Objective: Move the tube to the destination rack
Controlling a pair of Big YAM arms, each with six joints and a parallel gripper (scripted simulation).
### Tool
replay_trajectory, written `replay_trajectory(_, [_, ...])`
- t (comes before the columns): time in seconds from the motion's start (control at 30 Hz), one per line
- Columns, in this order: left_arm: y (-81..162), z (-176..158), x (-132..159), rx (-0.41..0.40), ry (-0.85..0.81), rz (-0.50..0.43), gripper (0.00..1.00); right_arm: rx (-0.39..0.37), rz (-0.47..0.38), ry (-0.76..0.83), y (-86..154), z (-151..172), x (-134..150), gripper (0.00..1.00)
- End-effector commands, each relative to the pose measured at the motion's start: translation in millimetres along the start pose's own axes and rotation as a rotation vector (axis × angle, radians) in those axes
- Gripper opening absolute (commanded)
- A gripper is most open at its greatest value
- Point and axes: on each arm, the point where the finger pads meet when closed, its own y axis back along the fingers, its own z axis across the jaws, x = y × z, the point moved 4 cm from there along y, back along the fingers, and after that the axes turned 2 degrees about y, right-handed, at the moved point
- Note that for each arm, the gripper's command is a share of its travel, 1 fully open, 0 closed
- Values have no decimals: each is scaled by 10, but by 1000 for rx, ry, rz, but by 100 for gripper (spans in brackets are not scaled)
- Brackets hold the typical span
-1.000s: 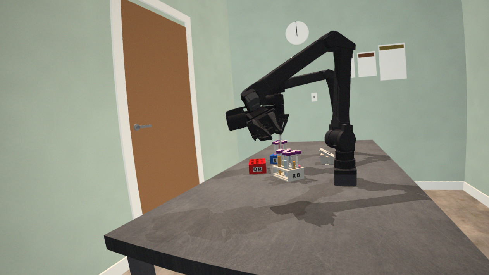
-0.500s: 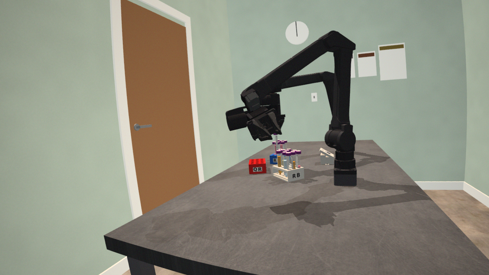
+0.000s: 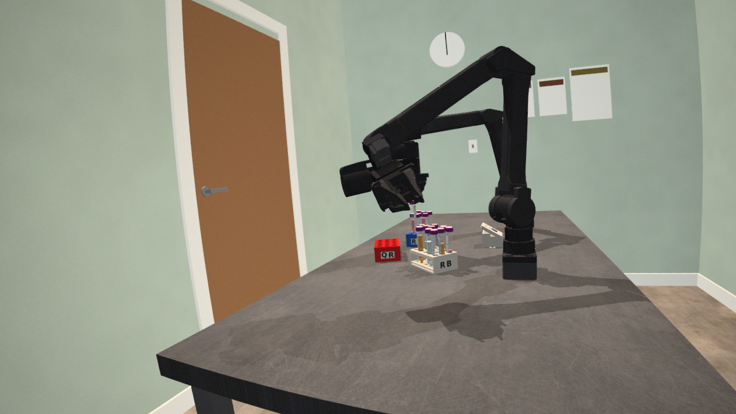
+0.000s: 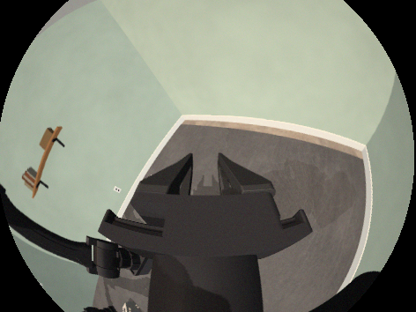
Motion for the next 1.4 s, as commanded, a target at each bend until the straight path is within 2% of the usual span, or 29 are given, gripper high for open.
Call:
replay_trajectory(0.0, [31, -36, -115, 9, 29, -3, 30, 3, -56, 174, 269, -23, -154, 0])
replay_trajectory(0.1, [31, -36, -115, 9, 29, -3, 30, 5, -56, 274, 269, -22, -154, 0])
replay_trajectory(0.17, [31, -36, -115, 9, 29, -3, 30, 5, -56, 274, 269, -22, -154, 0])
replay_trajectory(0.57, [31, -36, -115, 9, 29, -3, 30, 16, -55, 669, 269, -22, -154, 0])
replay_trajectory(0.73, [31, -36, -115, 9, 29, -3, 30, 20, -66, 683, 333, 97, -138, 0])
replay_trajectory(0.8, [31, -36, -115, 9, 29, -3, 30, 27, -87, 683, 465, 163, -100, 0])
replay_trajectory(1.37, [31, -36, -115, 9, 29, -3, 30, 19, -77, 658, 476, 642, 1, 0])
